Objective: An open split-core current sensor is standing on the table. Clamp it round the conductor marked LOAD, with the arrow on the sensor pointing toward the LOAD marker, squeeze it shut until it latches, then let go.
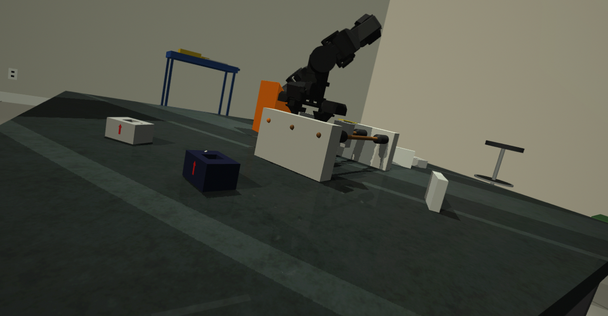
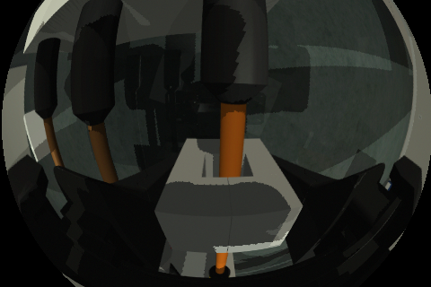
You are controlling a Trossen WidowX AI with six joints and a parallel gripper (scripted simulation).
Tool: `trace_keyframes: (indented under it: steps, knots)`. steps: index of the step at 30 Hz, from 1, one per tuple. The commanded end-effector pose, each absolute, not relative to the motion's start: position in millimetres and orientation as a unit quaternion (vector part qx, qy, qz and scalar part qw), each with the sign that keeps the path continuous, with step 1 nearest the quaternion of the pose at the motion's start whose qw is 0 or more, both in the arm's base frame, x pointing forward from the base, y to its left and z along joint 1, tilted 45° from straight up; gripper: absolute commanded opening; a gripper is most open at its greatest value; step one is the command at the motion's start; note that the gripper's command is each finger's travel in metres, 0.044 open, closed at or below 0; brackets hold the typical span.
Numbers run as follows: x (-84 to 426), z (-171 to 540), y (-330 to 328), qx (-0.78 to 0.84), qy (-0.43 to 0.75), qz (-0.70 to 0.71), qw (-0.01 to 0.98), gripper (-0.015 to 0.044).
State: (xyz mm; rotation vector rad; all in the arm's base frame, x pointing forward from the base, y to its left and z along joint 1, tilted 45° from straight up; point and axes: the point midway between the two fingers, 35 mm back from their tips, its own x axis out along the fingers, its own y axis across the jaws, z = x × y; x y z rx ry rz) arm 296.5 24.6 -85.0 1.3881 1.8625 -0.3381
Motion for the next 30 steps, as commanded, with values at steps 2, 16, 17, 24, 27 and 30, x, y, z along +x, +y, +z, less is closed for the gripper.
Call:
trace_keyframes:
  steps: [2,16,17,24,27,30]
  knots:
    - [296.5,-85.0,24.5,0.545,0.732,-0.133,0.387,0.022]
    - [296.5,-85.0,24.5,0.545,0.732,-0.133,0.387,0.0127]
    - [296.5,-85.0,24.5,0.545,0.732,-0.133,0.387,0.012]
    - [296.4,-84.2,24.3,0.546,0.732,-0.133,0.386,0.0]
    - [296.4,-84.2,24.3,0.546,0.732,-0.133,0.386,0.0]
    - [296.4,-84.2,24.3,0.546,0.732,-0.133,0.386,0.0]
